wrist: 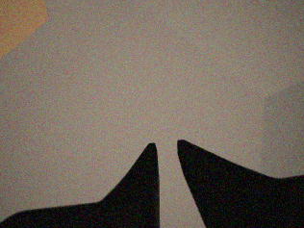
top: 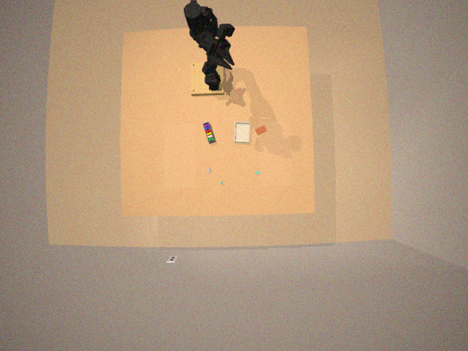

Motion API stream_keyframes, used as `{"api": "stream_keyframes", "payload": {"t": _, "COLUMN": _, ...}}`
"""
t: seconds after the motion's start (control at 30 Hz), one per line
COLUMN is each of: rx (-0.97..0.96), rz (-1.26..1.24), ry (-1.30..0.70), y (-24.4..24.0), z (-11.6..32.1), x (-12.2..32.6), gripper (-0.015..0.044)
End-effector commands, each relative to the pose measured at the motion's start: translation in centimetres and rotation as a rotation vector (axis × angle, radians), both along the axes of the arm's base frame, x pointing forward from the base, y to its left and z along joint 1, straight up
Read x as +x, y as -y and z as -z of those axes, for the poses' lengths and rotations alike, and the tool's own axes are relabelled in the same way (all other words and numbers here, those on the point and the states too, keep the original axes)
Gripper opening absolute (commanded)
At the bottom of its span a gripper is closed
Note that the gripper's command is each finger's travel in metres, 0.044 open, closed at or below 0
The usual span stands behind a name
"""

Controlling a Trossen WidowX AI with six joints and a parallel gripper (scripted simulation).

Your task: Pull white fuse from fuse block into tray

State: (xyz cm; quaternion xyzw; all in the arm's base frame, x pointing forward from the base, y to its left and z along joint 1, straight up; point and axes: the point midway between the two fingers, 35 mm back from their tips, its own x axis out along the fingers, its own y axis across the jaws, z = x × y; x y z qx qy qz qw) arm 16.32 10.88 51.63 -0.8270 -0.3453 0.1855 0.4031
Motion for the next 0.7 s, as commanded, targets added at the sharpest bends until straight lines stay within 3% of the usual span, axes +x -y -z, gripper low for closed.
{"api": "stream_keyframes", "payload": {"t": 0.0, "rx": 0.013, "rz": 0.089, "ry": -0.195, "y": 0.9, "z": 3.6, "x": 5.6, "gripper": 0.0069}}
{"api": "stream_keyframes", "payload": {"t": 0.33, "rx": -0.022, "rz": 0.363, "ry": -0.699, "y": 4.2, "z": 16.4, "x": 16.8, "gripper": 0.0069}}
{"api": "stream_keyframes", "payload": {"t": 0.67, "rx": -0.18, "rz": 0.656, "ry": -1.194, "y": 8.3, "z": 32.2, "x": 20.8, "gripper": 0.0069}}
